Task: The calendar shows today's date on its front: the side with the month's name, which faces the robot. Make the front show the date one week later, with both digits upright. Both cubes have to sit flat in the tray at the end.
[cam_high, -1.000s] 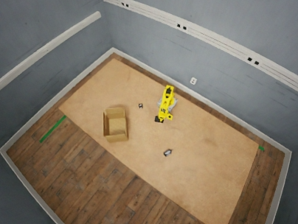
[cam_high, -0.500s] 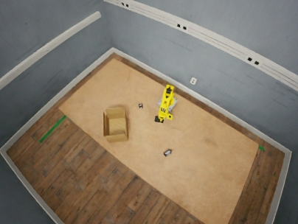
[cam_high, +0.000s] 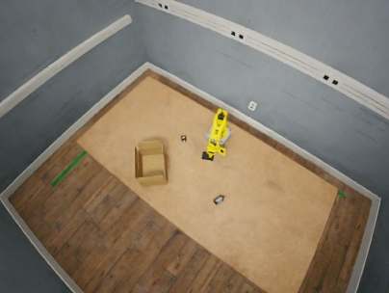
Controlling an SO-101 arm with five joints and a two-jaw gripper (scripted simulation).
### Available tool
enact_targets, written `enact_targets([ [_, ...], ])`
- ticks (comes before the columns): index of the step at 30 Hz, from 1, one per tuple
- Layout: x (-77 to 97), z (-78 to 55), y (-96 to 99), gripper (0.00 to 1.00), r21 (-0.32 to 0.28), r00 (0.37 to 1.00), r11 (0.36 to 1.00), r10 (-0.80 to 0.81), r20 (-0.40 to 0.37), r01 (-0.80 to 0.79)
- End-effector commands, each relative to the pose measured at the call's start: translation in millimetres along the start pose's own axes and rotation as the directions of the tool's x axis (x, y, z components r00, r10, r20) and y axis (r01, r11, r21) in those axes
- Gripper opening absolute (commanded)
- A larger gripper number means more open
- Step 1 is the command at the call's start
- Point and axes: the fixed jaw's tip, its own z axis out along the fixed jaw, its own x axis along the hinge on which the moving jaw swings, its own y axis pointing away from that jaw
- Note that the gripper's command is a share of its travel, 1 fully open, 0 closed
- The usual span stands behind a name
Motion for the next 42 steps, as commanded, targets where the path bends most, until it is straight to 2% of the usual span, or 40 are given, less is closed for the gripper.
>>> enact_targets([
  [1,-1.5,-9.6,-0.8,0.00,0.014,1.000,1.000,-0.006,0.000,0.006],
  [9,-1.6,-19.8,2.8,0.00,0.014,1.000,1.000,-0.006,0.000,0.006],
  [18,-2.3,-20.4,2.5,0.00,0.014,1.000,1.000,-0.012,0.000,0.012],
  [22,-8.7,-20.4,-3.1,0.00,0.014,0.998,0.998,-0.064,-0.002,0.064],
  [26,-24.9,-19.3,-14.2,0.00,0.012,0.984,0.984,-0.179,-0.006,0.179],
  [30,-50.9,-15.5,-25.9,0.00,0.009,0.943,0.943,-0.331,-0.010,0.331],
  [32,-50.9,-15.5,-25.9,0.00,0.009,0.943,0.943,-0.331,-0.010,0.331],
  [38,-93.5,-5.8,-32.9,0.00,0.003,0.847,0.847,-0.532,-0.017,0.532],
  [42,-110.7,-0.8,-32.1,0.00,0.001,0.799,0.799,-0.602,-0.019,0.602],
])
